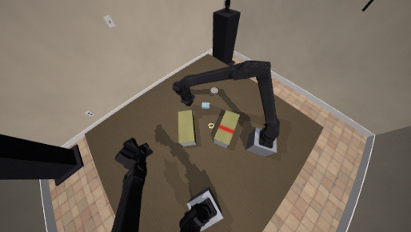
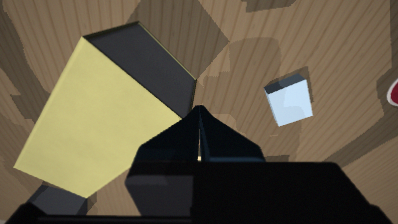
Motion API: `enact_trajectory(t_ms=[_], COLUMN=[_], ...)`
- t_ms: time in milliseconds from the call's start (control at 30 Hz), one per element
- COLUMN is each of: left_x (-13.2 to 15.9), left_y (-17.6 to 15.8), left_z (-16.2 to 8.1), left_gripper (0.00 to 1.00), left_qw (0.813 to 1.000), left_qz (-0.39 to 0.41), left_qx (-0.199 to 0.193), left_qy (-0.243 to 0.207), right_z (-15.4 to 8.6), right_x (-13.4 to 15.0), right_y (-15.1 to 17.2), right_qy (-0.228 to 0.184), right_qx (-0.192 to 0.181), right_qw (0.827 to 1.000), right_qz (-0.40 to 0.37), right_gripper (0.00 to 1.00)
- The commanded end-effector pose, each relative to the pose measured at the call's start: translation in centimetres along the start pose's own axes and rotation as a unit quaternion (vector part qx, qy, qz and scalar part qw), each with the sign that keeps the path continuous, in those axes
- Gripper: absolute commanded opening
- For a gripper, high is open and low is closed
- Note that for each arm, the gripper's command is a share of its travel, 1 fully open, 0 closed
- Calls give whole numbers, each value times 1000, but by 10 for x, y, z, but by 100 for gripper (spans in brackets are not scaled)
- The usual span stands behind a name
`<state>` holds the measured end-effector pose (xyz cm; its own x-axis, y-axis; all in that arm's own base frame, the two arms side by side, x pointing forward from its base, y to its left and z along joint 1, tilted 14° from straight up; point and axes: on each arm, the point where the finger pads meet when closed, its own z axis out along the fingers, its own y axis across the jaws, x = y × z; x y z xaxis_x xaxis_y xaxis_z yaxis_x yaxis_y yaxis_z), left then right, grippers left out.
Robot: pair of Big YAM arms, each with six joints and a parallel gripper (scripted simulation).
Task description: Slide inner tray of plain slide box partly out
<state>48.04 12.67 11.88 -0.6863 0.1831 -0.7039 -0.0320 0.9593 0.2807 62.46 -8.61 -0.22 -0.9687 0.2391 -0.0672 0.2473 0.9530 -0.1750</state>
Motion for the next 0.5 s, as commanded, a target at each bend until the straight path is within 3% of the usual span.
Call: enact_trajectory(t_ms=[0,100,200,467], left_x=[16,15,11,29], left_y=[1,1,5,-1], left_z=[-3,-8,-13,-11], left_gripper=[0,0,0,0], left_qw=[1000,1000,1000,999], left_qz=[6,4,1,-3], left_qx=[7,12,17,35], left_qy=[21,20,17,38], right_z=[0,0,-4,-7], right_x=[-11,-11,-7,-3], right_y=[28,28,60,84], right_qy=[2,3,3,4], right_qx=[4,9,16,26], right_qw=[999,998,995,991], right_qz=[-50,-57,-95,-129], right_gripper=[0,0,0,0])
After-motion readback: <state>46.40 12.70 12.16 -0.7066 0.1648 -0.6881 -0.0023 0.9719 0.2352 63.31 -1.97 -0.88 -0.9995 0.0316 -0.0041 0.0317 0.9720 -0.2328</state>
